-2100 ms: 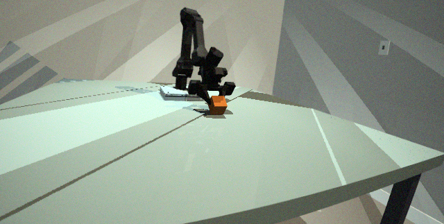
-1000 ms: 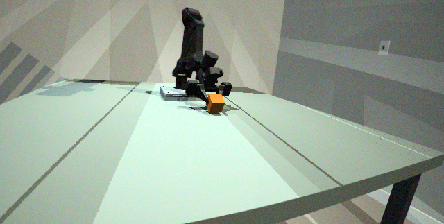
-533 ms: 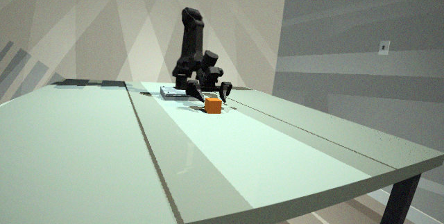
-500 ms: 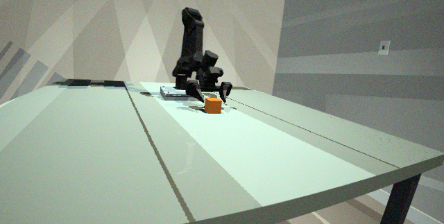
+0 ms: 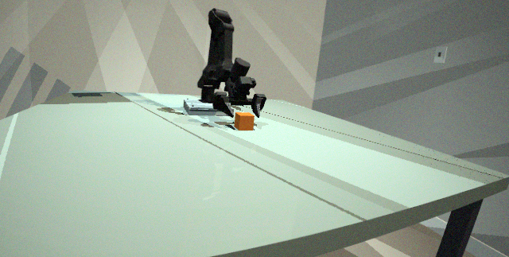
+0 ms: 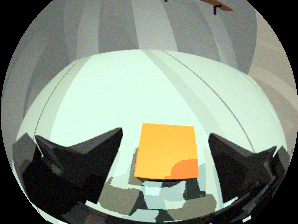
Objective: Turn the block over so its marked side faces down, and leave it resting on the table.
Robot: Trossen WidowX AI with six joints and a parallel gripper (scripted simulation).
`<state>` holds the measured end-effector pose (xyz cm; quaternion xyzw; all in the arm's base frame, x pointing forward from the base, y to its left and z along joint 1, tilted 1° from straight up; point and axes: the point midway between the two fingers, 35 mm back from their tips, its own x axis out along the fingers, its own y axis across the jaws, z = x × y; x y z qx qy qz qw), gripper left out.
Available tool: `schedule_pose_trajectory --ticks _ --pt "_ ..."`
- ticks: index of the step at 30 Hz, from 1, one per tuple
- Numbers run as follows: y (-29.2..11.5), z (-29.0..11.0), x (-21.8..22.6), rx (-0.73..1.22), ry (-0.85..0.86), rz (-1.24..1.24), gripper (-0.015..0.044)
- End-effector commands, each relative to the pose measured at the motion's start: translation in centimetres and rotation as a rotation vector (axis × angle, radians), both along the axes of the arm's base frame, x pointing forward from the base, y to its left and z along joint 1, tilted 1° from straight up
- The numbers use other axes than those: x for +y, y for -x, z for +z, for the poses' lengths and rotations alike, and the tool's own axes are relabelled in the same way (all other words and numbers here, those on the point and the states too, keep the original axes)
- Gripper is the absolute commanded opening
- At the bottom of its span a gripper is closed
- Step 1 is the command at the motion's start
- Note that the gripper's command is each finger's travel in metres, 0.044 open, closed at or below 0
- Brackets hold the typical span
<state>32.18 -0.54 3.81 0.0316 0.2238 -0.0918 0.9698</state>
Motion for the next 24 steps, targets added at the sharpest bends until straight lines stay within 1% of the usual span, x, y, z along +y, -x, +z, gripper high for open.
schedule_pose_trajectory --ticks 1,14,20,24 --pt "0.0 0.0 -0.1 0.0 0.004 -0.002 0.044" --pt "0.0 0.0 0.0 0.006 0.004 -0.002 0.044" --pt "-1.3 1.1 0.2 0.194 -0.028 0.009 0.044" --pt "-0.6 3.2 0.2 0.337 -0.058 0.01 0.044"
